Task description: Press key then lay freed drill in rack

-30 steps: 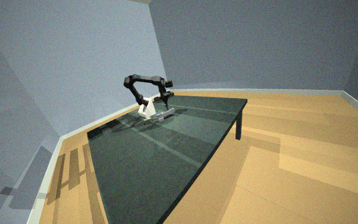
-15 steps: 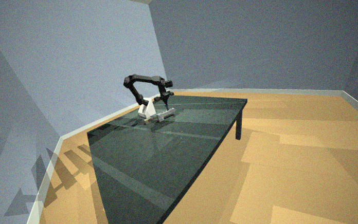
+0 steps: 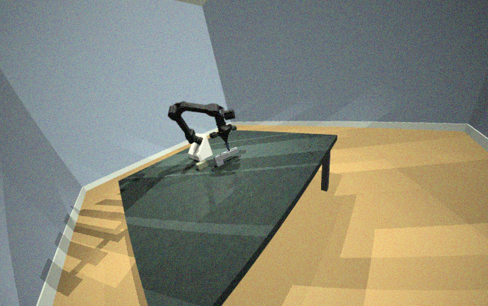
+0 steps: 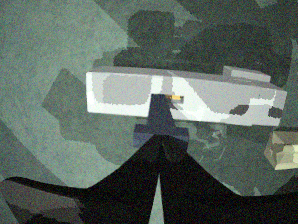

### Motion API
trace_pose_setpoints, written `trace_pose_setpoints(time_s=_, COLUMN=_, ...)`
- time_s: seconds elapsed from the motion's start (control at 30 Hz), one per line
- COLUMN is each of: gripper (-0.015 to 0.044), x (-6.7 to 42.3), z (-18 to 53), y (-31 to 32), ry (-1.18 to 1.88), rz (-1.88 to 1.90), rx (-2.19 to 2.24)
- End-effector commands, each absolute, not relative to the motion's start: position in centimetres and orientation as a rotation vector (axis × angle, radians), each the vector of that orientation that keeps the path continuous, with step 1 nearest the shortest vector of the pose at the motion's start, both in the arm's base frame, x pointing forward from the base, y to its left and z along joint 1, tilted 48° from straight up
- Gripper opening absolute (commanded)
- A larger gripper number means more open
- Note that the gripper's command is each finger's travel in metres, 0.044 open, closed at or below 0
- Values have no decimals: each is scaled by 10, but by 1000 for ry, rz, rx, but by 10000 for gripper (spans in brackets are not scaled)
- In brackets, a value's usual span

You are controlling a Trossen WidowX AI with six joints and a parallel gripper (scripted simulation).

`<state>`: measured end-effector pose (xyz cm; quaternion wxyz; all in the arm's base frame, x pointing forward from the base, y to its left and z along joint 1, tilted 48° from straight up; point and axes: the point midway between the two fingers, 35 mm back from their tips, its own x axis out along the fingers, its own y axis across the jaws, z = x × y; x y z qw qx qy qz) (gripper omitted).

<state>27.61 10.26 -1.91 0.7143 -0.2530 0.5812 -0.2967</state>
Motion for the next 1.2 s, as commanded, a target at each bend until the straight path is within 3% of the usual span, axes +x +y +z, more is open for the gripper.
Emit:
trace_pose_setpoints(time_s=0.0, gripper=0, x=274, z=-20, y=100, ry=1293, rz=-664, rx=-561)
trace_pose_setpoints(time_s=1.17, gripper=0, x=278, z=-31, y=92, ry=1293, rz=-664, rx=-562)
